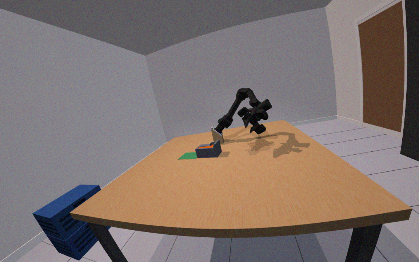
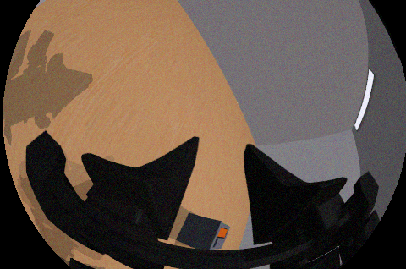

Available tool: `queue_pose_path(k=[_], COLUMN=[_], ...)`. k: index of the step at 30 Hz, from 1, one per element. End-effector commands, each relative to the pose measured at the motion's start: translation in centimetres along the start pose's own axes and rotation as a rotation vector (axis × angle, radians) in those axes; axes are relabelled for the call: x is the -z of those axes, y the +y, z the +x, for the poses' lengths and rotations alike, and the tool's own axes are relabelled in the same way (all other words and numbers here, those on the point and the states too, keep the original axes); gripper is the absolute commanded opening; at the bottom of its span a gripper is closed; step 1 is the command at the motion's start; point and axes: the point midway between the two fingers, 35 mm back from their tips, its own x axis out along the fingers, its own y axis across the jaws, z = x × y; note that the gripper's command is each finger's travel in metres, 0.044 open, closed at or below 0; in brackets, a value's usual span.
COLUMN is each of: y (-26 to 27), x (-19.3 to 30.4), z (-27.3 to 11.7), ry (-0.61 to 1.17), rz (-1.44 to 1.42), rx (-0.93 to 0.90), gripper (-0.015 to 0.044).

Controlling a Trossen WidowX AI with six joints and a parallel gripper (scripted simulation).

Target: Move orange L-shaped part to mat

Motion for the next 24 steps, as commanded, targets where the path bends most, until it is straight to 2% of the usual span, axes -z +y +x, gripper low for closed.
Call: queue_pose_path(k=[1, 6, 12, 18, 24], y=[-3.1, -7.0, -9.9, -12.0, -12.1], x=[5.0, 12.9, 19.3, 21.5, 21.5], z=[3.3, 4.9, 3.3, 1.1, 1.0], ry=[0.263, 0.632, 0.917, 0.978, 0.977], rz=[-0.046, 0.04, 0.338, 0.739, 0.753], rx=[-0.043, -0.196, -0.464, -0.717, -0.724], gripper=[0.018, 0.018, 0.018, 0.018, 0.018])
